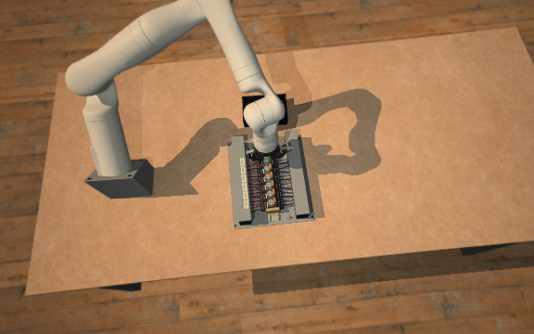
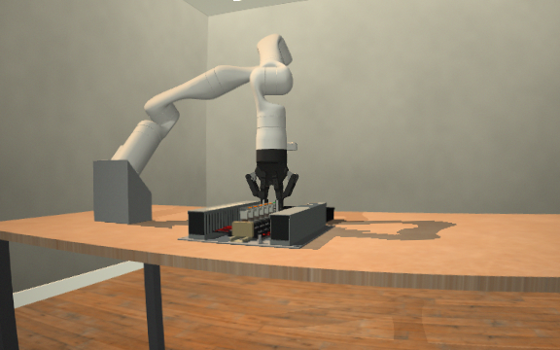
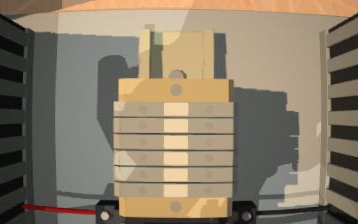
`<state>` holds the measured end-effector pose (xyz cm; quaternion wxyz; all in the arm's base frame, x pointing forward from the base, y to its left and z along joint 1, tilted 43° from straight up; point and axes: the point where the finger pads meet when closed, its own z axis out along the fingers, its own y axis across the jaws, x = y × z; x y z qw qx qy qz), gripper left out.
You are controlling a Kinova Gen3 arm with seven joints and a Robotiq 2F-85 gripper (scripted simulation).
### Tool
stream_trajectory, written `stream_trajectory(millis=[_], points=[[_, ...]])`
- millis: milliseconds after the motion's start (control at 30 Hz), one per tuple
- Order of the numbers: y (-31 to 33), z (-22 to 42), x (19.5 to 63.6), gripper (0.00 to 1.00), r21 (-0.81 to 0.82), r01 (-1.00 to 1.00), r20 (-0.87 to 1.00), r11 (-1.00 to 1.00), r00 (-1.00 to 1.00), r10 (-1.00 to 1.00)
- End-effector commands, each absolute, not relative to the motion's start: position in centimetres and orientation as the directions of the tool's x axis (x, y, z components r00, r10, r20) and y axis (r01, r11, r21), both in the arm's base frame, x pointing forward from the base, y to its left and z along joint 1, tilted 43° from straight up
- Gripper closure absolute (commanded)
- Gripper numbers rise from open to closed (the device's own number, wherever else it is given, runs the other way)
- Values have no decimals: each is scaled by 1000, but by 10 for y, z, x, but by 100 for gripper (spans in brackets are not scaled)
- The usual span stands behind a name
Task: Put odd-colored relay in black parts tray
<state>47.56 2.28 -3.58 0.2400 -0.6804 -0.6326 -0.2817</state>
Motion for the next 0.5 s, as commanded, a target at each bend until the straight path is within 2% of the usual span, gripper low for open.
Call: stream_trajectory(millis=[0, 467], points=[[22, -35, 476, 100, 35, 995, 687, -90, 41, 726], [22, -35, 475, 100, 48, 994, 686, -102, 41, 726]])
